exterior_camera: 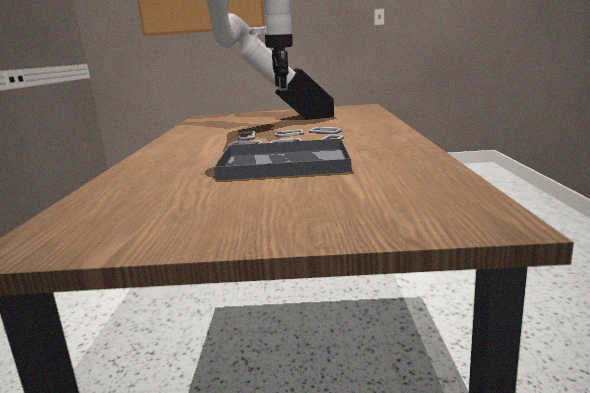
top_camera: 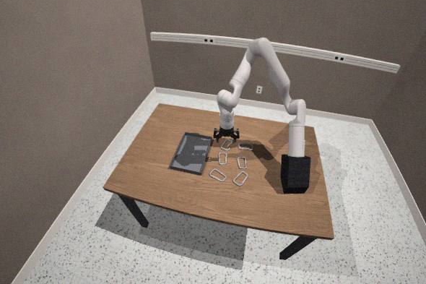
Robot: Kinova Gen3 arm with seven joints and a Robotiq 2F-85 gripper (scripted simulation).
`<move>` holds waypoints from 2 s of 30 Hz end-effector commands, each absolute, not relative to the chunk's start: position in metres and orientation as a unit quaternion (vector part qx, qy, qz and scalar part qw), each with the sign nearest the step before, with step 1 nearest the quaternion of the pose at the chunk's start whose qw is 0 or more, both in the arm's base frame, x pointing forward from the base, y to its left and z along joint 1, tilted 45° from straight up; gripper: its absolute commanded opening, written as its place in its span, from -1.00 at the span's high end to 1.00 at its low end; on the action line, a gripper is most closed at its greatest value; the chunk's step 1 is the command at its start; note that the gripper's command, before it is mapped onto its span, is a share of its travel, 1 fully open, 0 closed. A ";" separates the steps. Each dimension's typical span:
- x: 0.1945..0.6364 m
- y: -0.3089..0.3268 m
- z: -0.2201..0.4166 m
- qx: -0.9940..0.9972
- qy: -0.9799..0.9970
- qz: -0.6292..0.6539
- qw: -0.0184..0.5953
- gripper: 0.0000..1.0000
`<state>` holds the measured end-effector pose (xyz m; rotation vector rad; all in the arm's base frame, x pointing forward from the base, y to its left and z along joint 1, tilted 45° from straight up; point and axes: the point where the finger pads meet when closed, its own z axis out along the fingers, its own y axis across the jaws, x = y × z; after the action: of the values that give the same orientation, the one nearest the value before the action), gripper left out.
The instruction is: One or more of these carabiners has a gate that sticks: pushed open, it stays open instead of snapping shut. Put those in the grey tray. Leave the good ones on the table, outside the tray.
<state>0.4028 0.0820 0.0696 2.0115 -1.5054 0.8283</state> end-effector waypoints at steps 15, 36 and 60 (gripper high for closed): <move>0.393 0.138 0.121 0.742 -0.550 0.306 0.232 -1.00; 0.381 0.171 0.156 0.742 -0.550 0.306 0.233 -1.00; 0.381 0.171 0.156 0.827 -0.412 0.263 0.279 -1.00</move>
<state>0.3803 0.1715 0.1550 2.2177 -1.0993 0.7062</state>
